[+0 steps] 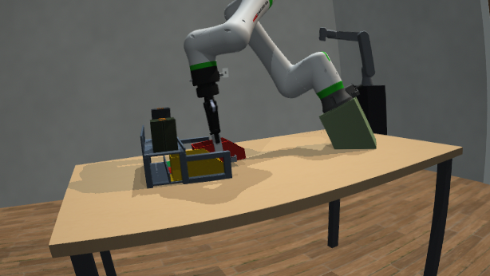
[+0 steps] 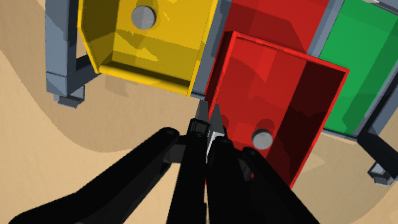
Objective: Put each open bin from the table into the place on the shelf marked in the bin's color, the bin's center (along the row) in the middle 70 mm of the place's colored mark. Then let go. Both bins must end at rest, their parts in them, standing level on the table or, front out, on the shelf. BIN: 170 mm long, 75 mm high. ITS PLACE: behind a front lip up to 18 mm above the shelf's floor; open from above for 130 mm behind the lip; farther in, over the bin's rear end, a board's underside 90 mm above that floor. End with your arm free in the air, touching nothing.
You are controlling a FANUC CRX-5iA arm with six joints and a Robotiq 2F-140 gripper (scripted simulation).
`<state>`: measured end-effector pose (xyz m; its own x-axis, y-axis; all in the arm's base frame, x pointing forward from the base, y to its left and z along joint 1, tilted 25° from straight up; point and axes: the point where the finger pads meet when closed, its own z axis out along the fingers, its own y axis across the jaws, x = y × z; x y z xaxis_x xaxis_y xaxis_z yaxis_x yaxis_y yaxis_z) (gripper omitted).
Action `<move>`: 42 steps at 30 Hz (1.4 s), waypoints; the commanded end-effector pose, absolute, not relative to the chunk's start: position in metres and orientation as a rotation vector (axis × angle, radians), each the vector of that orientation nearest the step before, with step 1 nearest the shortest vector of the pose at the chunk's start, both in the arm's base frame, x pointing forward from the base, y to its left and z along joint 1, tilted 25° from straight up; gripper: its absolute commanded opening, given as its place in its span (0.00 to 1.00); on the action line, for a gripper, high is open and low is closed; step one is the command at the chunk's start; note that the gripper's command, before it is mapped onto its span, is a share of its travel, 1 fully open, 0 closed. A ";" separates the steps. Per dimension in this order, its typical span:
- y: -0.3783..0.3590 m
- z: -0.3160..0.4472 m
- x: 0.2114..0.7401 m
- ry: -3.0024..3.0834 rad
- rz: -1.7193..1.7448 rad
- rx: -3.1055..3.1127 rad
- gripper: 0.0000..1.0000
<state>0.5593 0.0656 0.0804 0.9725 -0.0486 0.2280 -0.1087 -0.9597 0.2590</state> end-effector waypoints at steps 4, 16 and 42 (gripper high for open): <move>0.066 0.081 0.560 -0.115 0.322 2.848 0.00; 0.066 0.082 0.564 -0.114 0.329 2.847 0.00; 0.065 0.085 0.576 -0.111 0.350 2.844 0.00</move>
